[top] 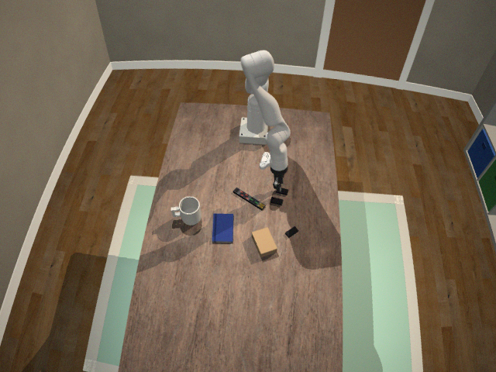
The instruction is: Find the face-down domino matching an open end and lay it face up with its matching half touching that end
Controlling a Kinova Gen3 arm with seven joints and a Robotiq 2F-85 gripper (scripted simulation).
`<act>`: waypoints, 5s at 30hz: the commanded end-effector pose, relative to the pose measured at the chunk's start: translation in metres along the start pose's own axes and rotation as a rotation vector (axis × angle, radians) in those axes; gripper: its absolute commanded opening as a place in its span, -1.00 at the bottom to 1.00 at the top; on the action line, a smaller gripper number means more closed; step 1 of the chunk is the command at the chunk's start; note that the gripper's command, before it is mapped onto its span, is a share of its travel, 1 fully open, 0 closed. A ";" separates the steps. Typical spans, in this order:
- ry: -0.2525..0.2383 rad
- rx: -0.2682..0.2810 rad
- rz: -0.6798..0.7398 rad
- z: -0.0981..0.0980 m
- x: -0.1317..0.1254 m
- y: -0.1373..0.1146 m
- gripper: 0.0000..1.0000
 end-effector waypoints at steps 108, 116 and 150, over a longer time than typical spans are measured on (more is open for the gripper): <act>0.005 -0.025 -0.001 -0.056 -0.001 0.004 -0.39; 0.005 -0.025 -0.001 -0.083 -0.001 0.007 -0.39; 0.004 -0.011 -0.001 -0.108 -0.044 -0.084 -0.39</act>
Point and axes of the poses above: the point where the finger pads meet when closed, its own z axis out along the fingers, its own x axis across the jaws, y = z × x, the point moved 8 cm from there along -z, back along the fingers, and after that the axes turned 2 degrees about z, right-handed, at the moved point
